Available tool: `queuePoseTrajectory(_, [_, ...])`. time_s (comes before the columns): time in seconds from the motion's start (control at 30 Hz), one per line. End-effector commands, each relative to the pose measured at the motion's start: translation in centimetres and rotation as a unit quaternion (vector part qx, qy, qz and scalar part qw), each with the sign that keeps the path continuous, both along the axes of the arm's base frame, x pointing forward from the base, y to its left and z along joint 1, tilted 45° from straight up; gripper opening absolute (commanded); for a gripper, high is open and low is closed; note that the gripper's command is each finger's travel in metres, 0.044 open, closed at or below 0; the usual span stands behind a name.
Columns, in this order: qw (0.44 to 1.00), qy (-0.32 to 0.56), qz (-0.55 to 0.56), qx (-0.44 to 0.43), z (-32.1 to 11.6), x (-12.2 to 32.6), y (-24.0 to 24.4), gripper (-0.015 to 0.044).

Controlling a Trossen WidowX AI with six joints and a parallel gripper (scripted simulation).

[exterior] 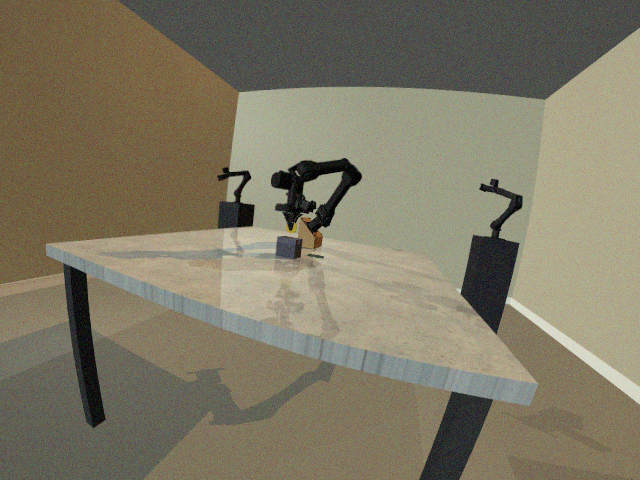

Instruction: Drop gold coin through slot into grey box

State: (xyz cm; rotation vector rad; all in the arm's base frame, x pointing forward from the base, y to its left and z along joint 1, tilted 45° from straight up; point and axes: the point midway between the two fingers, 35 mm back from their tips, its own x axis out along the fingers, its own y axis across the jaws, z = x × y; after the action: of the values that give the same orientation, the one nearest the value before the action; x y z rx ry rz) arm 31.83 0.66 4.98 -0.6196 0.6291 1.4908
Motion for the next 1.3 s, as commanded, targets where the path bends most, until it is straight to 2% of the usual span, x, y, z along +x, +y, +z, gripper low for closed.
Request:
queuePoseTrajectory(0.0, [1.0, 0.0, 0.002, 0.001, -0.3, -0.1, -0.1, 0.0])
queuePoseTrajectory(1.27, [1.0, 0.002, -0.002, 0.001, -1.0, -0.1, 0.9, 0.0])
